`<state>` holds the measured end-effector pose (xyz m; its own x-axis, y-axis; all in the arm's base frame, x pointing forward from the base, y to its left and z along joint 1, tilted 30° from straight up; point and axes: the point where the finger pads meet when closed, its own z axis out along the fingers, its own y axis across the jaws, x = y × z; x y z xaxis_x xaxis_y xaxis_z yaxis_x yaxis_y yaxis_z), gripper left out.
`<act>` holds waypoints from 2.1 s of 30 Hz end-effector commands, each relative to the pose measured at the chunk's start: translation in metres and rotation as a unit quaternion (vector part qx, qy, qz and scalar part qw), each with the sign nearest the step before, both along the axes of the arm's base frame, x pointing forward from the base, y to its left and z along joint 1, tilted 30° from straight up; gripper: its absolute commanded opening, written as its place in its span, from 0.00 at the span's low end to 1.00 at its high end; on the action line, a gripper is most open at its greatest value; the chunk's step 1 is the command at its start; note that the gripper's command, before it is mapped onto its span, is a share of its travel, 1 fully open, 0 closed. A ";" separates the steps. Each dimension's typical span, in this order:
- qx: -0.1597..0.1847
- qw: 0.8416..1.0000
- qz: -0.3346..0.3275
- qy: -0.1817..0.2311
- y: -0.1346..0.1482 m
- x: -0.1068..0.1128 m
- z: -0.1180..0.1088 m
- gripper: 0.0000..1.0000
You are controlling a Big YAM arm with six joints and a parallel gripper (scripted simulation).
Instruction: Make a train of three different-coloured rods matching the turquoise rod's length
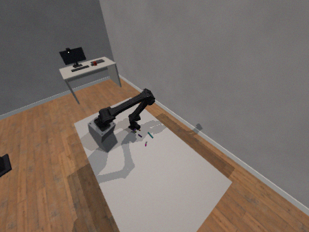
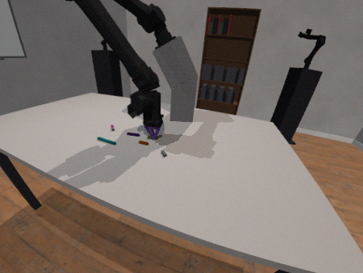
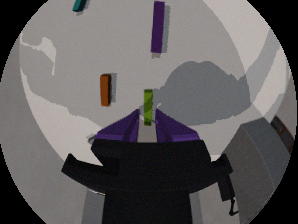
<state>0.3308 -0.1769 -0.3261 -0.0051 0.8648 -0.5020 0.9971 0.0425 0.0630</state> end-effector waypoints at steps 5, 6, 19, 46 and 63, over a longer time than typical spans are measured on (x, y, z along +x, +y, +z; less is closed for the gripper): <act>0.000 1.000 -0.005 0.003 -0.004 -0.009 -0.004 0.23; 0.000 1.000 -0.005 0.003 -0.004 -0.009 -0.004 0.23; 0.000 1.000 -0.006 0.003 -0.004 -0.009 -0.004 0.04; 0.000 1.000 -0.006 0.003 -0.004 -0.009 -0.004 0.04; -0.001 1.000 0.002 0.001 0.035 -0.009 0.058 0.04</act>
<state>0.3157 -0.1584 -0.2909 -0.0131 0.8646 -0.5022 0.9985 0.0384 0.0400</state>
